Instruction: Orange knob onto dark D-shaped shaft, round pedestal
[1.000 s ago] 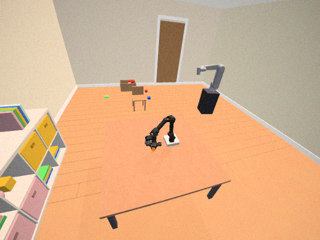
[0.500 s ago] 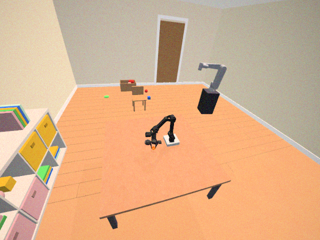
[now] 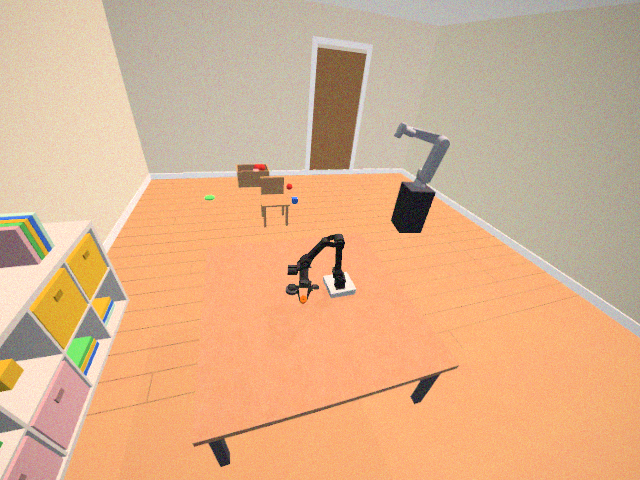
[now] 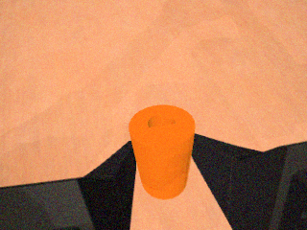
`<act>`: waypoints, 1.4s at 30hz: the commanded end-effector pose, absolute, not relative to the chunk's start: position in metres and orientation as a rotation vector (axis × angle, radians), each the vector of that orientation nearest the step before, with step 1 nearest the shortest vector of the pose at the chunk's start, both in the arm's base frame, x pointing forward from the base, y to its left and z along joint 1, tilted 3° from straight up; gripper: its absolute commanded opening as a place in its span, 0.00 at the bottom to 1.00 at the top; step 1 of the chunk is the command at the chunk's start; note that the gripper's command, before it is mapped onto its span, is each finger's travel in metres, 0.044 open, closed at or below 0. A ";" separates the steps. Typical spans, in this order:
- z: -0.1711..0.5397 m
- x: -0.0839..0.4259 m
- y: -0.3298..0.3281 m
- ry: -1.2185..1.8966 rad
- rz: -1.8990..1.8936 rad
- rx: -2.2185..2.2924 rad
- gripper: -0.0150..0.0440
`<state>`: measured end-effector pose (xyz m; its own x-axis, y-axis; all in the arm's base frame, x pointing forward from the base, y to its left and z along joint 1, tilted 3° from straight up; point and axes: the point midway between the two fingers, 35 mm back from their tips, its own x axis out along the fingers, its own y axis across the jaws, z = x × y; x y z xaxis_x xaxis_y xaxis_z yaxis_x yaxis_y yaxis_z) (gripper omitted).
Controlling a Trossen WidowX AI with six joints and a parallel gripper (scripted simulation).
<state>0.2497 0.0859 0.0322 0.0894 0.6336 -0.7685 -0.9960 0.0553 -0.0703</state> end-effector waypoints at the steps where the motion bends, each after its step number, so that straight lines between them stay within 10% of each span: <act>1: 0.030 0.248 0.082 0.592 1.399 -0.659 0.56; 38: 0.029 0.248 0.077 0.535 1.414 -0.603 0.69; 42: 0.029 0.248 0.077 0.535 1.414 -0.603 0.87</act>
<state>0.2480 0.0768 0.0288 0.0877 0.7375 -0.6697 -0.9961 0.0567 -0.0680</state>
